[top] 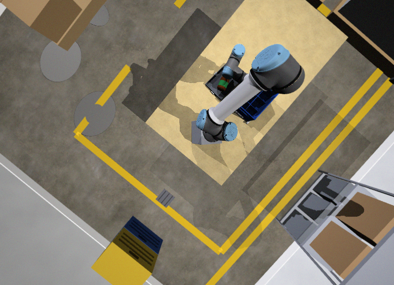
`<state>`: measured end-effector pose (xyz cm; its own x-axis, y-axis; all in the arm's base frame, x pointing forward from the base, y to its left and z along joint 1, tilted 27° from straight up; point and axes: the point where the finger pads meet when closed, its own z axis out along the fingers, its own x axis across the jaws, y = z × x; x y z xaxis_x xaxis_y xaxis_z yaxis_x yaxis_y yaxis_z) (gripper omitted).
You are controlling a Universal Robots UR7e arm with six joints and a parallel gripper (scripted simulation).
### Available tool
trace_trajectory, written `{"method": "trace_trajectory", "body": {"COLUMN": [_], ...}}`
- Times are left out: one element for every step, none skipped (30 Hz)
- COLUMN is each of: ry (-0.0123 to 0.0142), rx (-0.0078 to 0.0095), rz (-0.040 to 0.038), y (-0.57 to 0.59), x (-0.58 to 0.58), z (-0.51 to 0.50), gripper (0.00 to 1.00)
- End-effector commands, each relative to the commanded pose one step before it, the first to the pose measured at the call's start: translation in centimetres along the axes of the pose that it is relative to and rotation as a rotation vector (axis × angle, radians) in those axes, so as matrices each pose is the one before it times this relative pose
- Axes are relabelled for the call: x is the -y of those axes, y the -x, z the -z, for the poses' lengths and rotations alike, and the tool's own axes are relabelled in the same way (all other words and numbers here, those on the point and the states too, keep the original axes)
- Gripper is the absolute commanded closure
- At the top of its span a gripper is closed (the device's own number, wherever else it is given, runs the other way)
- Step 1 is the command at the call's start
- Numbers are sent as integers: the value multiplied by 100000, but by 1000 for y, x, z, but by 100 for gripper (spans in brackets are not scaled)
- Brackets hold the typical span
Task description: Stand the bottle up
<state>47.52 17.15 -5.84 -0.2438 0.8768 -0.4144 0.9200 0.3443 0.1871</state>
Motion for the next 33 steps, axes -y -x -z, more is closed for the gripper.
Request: {"method": "trace_trajectory", "body": {"ry": [146, 0, 0, 0, 0, 0, 0, 0, 0, 0, 0, 0, 0, 0, 0, 0, 0, 0, 0, 0, 0, 0, 0, 0, 0, 0, 0, 0, 0, 0, 0, 0, 0], "rx": [-8, 0, 0, 0, 0, 0, 0, 0, 0, 0, 0, 0, 0, 0, 0, 0, 0, 0, 0, 0, 0, 0, 0, 0, 0, 0, 0, 0, 0, 0, 0, 0, 0], "rz": [-20, 0, 0, 0, 0, 0, 0, 0, 0, 0, 0, 0, 0, 0, 0, 0, 0, 0, 0, 0, 0, 0, 0, 0, 0, 0, 0, 0, 0, 0, 0, 0, 0], "y": [-2, 0, 0, 0, 0, 0, 0, 0, 0, 0, 0, 0, 0, 0, 0, 0, 0, 0, 0, 0, 0, 0, 0, 0, 0, 0, 0, 0, 0, 0, 0, 0, 0], "x": [-46, 0, 0, 0, 0, 0, 0, 0, 0, 0, 0, 0, 0, 0, 0, 0, 0, 0, 0, 0, 0, 0, 0, 0, 0, 0, 0, 0, 0, 0, 0, 0, 0], "z": [81, 12, 14, 16, 0, 0, 19, 21, 23, 26, 28, 31, 34, 37, 40, 43, 46, 49, 52, 55, 59, 0, 0, 62, 65, 68, 72, 75, 78, 82, 85, 88, 92], "gripper": [100, 100, 100, 100, 100, 100, 100, 100, 100, 100, 100, 100, 100, 100, 100, 100, 100, 100, 100, 100, 100, 100, 100, 100, 100, 100, 100, 100, 100, 100, 100, 100, 100]}}
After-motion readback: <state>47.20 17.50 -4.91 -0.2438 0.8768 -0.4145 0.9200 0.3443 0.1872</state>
